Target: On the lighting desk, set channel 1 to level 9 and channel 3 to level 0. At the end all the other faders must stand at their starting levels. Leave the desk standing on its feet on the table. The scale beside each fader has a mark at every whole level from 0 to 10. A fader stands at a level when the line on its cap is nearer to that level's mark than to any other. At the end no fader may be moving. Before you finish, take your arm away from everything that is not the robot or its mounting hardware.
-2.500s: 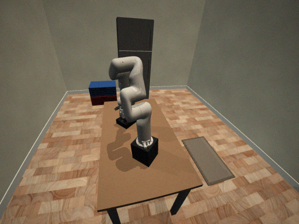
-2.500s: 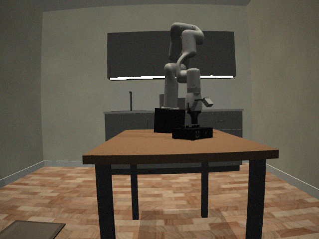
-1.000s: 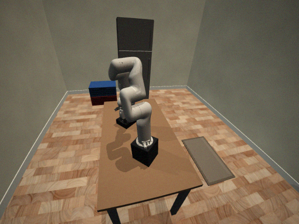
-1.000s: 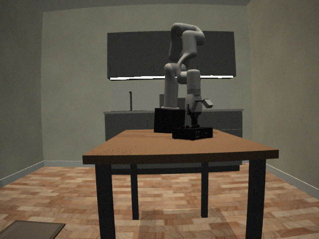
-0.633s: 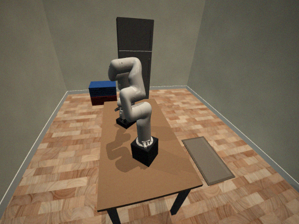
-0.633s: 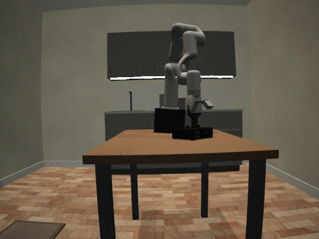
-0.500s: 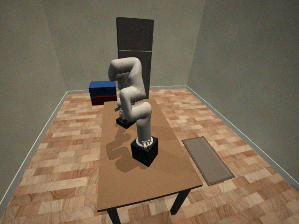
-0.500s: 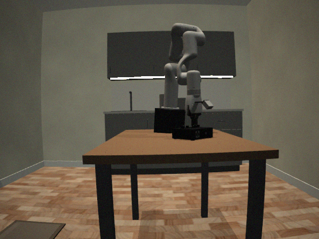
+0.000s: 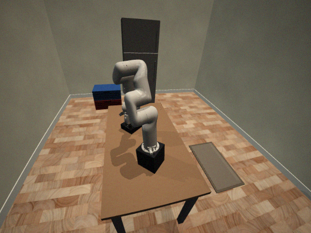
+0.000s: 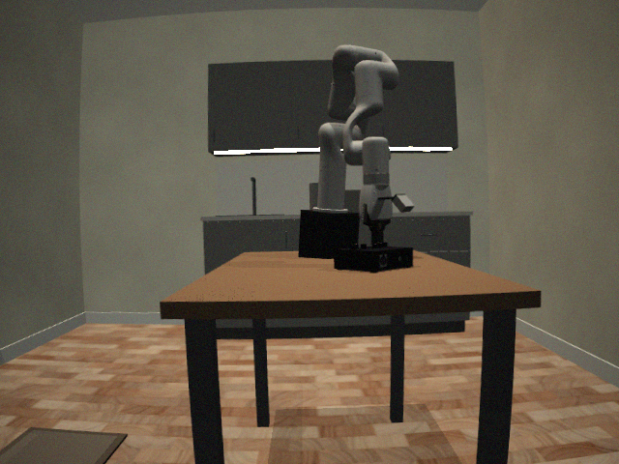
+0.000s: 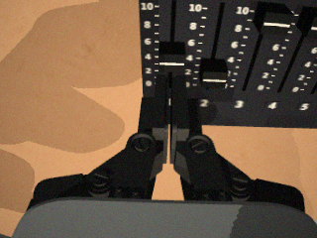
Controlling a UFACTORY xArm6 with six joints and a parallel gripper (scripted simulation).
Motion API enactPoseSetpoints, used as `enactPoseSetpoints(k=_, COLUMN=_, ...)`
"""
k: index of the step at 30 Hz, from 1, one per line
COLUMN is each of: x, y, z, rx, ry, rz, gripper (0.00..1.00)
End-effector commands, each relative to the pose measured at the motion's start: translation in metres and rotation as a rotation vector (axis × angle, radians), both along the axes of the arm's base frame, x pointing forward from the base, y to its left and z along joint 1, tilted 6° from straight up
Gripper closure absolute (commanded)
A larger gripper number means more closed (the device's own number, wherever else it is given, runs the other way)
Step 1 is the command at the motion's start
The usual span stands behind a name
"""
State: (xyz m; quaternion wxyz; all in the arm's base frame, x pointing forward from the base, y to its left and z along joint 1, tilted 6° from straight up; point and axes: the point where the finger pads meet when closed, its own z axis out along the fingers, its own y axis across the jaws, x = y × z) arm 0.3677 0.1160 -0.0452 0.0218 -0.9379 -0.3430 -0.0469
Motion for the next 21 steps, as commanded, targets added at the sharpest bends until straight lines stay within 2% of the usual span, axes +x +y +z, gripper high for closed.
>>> enactPoseSetpoints(k=1, x=0.0014, y=0.0005, z=0.0009, rx=0.001, ry=-0.003, rz=0.000, gripper=1.00)
enactPoseSetpoints(k=21, x=0.0056, y=0.0041, z=0.0015, rx=0.001, ry=-0.003, rz=0.000, gripper=1.00)
